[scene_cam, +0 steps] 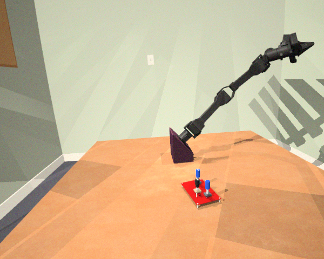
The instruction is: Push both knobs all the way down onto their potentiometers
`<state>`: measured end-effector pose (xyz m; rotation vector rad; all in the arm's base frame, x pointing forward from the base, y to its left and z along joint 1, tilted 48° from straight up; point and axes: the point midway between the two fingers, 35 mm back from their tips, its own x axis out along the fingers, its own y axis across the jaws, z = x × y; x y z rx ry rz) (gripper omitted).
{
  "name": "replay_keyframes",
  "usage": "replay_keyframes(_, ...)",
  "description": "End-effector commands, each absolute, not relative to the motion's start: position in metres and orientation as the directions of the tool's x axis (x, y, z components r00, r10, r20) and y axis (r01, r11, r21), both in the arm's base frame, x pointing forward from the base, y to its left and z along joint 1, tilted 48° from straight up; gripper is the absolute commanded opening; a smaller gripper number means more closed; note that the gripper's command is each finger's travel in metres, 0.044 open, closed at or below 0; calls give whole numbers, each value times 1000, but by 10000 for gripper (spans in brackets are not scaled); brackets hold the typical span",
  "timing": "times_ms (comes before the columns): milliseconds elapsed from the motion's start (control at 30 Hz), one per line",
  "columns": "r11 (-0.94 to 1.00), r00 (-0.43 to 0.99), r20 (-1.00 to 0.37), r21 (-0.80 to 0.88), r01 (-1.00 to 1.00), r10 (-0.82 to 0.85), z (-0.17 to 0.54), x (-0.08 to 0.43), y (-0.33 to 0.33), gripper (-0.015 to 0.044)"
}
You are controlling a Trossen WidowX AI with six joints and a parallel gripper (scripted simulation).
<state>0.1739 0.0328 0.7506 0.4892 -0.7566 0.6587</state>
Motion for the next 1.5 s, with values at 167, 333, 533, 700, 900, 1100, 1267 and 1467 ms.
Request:
replay_keyframes(167,794,742,610,287,-536,280,701,266,0,0)
replay_keyframes(333,823,841,477,349,-448,256,658,318,-17,0)
replay_keyframes(533,844,925,295,407,-349,240,599,372,-35,0)
replay_keyframes(700,855,963,132,442,-270,236,544,408,-48,0)
replay_keyframes(900,862,968,-67,472,-183,242,473,440,-62,0)
replay_keyframes(1100,863,929,-259,494,-108,264,401,459,-72,0)
replay_keyframes(1267,858,865,-406,511,-53,295,340,465,-78,0)
replay_keyframes(1467,845,753,-558,534,5,348,269,460,-80,0)
